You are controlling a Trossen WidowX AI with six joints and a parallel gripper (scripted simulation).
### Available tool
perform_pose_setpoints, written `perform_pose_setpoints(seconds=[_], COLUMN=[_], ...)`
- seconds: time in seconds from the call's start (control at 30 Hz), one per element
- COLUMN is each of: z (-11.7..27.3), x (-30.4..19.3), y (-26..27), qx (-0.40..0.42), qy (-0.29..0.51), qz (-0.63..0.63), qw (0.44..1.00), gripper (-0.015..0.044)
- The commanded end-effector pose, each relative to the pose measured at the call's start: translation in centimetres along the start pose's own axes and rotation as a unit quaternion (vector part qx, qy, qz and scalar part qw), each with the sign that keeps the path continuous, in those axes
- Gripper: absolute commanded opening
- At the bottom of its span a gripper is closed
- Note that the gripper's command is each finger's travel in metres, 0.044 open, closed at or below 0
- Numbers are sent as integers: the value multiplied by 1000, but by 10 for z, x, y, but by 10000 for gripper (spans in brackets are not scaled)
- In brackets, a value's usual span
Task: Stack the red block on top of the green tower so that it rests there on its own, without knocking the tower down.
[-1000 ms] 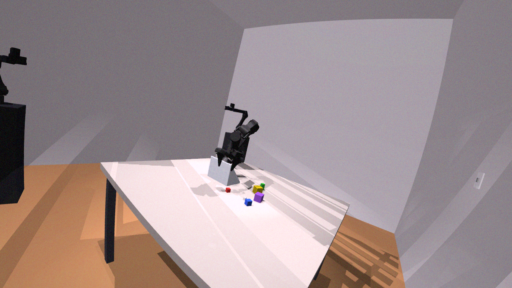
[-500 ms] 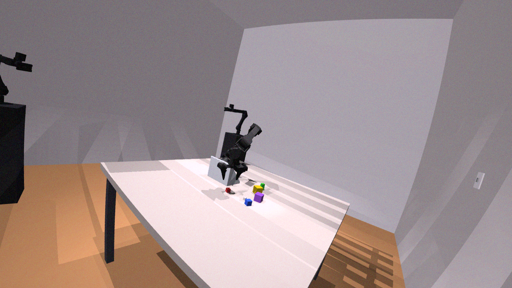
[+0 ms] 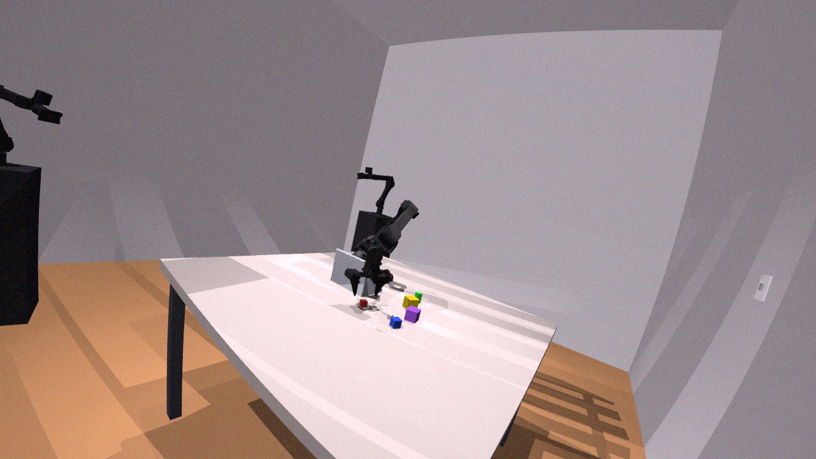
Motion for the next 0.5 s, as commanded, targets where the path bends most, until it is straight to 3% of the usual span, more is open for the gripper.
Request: perform_pose_setpoints(seconds=[0.0,0.47], z=[-5,-24], x=[-3,-3], y=[1,2], qx=[6,6], qy=[4,3], qz=[-5,-5], qw=[1000,1000], gripper=[440,440])
Point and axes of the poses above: the point midway between the two fingers, 35 mm back from their tips, its own z axis back along the fingers, its own y axis across the jaws, x = y × z, the point moved 4 cm from there along z, back along the fingers, and after that the axes turned 10 degrees about z, right-handed, at the moved point
